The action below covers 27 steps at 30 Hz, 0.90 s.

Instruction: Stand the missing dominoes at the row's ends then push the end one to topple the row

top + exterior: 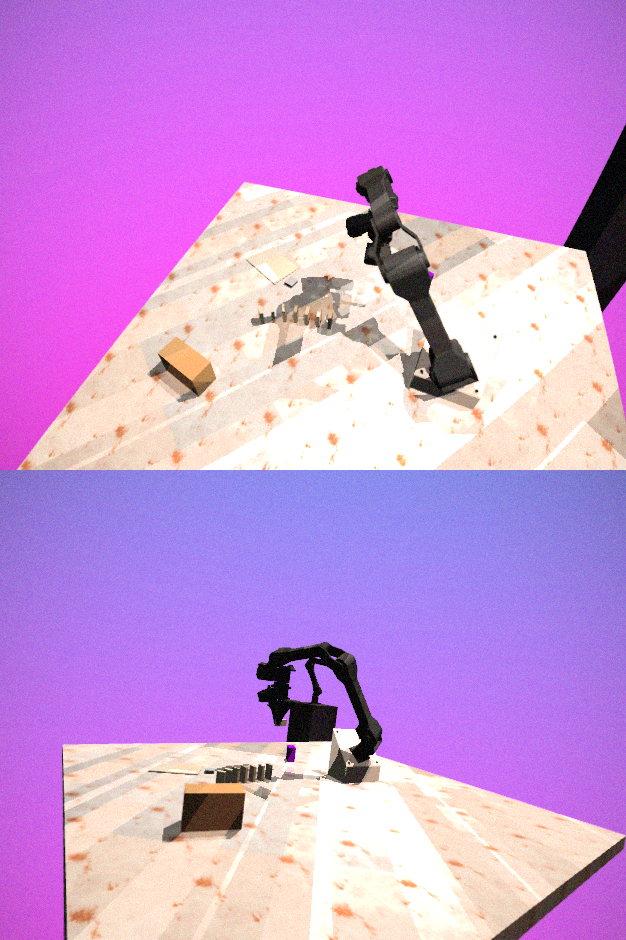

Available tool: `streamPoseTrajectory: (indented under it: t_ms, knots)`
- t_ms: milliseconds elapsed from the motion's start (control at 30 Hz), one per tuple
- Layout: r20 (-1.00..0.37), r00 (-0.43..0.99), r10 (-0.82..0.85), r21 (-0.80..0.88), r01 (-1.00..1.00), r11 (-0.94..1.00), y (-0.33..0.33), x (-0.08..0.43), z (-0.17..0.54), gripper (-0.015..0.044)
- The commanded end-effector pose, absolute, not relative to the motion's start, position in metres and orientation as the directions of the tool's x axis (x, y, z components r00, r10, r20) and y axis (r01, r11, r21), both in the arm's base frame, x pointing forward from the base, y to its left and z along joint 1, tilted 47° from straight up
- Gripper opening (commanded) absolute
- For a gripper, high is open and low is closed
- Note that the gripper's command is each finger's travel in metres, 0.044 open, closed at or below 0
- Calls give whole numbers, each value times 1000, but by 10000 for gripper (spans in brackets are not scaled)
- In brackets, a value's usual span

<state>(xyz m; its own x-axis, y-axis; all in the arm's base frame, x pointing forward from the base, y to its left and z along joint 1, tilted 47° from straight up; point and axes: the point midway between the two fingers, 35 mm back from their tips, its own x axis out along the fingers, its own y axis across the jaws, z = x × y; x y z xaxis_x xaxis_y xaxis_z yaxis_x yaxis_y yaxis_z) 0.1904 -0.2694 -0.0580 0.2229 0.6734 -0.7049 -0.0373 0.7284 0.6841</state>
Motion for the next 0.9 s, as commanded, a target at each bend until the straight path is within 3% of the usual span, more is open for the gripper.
streamPoseTrajectory:
  t_ms: [0, 133, 367, 867]
  knots:
    - [-706, 215, 674, 627, 632, 455, -270, 173, -64, 24]
    - [-706, 214, 675, 447, 874, 191, -270, 165, -67, 24]
    - [-706, 214, 675, 173, 976, -128, -270, 157, -70, 24]
    - [-706, 214, 675, 164, 977, -138, -269, 157, -70, 24]
